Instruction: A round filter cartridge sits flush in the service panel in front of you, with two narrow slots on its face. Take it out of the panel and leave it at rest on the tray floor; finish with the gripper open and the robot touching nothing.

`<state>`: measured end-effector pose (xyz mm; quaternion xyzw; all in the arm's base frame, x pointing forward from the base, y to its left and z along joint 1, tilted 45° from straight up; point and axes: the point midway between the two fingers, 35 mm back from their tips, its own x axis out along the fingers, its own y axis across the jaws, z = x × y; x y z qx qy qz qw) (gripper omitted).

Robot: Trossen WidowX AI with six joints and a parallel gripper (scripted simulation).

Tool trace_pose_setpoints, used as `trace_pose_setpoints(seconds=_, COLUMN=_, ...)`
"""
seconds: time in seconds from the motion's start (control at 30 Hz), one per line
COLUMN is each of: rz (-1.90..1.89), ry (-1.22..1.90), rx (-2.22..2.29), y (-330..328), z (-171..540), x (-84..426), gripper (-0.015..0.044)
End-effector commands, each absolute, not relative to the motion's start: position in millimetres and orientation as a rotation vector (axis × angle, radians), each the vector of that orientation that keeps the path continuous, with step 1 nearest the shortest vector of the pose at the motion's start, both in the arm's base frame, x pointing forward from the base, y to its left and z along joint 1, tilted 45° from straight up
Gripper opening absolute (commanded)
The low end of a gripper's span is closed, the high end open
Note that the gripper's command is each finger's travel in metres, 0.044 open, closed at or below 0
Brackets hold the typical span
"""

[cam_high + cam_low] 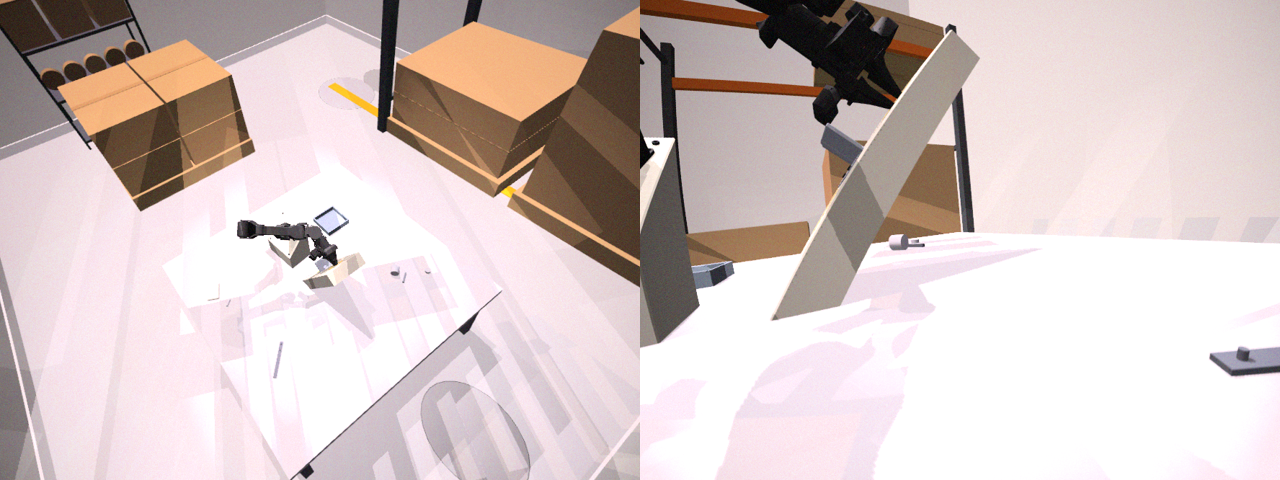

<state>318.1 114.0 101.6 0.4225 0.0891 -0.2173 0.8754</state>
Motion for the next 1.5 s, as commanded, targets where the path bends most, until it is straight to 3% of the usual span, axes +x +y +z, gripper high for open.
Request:
trace_pose_setpoints(seconds=0.0, rz=-0.437, ry=0.219, rx=0.752, y=112, z=101, x=321, gripper=0.0000)
trace_pose_setpoints(seconds=1.1, rz=-0.243, ry=0.413, rx=-0.376, y=112, z=101, x=321, gripper=0.0000)
trace_pose_setpoints(seconds=1.47, rz=-0.257, ry=0.423, rx=-0.304, y=125, z=107, x=298, gripper=0.0000)
